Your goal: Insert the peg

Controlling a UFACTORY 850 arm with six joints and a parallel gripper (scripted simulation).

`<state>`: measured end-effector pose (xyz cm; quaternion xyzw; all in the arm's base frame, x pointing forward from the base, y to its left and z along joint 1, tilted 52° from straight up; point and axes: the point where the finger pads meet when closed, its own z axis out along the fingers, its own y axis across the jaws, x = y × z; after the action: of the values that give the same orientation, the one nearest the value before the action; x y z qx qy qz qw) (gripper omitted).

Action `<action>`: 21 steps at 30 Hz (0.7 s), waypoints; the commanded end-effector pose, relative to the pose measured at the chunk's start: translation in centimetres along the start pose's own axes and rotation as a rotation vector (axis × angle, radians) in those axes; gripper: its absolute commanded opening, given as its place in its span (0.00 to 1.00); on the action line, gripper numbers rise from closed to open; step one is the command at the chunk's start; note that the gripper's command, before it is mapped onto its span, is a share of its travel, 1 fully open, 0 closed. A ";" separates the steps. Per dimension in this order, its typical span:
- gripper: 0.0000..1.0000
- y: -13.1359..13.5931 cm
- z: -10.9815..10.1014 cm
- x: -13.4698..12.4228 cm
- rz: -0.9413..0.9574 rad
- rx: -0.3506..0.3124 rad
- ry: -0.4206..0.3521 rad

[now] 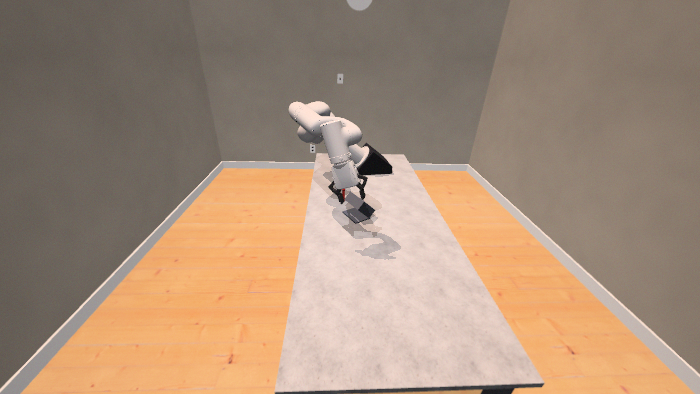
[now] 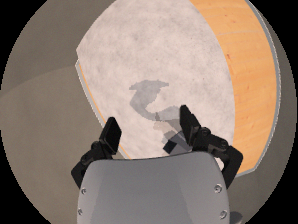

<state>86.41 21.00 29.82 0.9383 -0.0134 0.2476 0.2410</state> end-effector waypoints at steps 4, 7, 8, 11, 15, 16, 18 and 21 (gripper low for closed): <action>1.00 0.0 -0.1 0.1 0.000 0.001 0.002; 1.00 0.0 -0.1 0.1 0.000 0.001 0.002; 1.00 0.0 -0.1 0.1 0.000 0.001 0.002; 1.00 0.0 -0.1 0.1 0.000 0.001 0.002; 1.00 0.0 -0.1 0.1 0.000 0.001 0.002; 1.00 0.0 -0.1 0.1 0.000 0.001 0.002; 1.00 0.0 -0.1 0.0 -0.001 0.000 0.001; 1.00 0.1 0.1 -0.9 -0.016 -0.014 -0.012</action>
<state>86.27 20.93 29.70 0.9383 -0.0126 0.2459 0.2427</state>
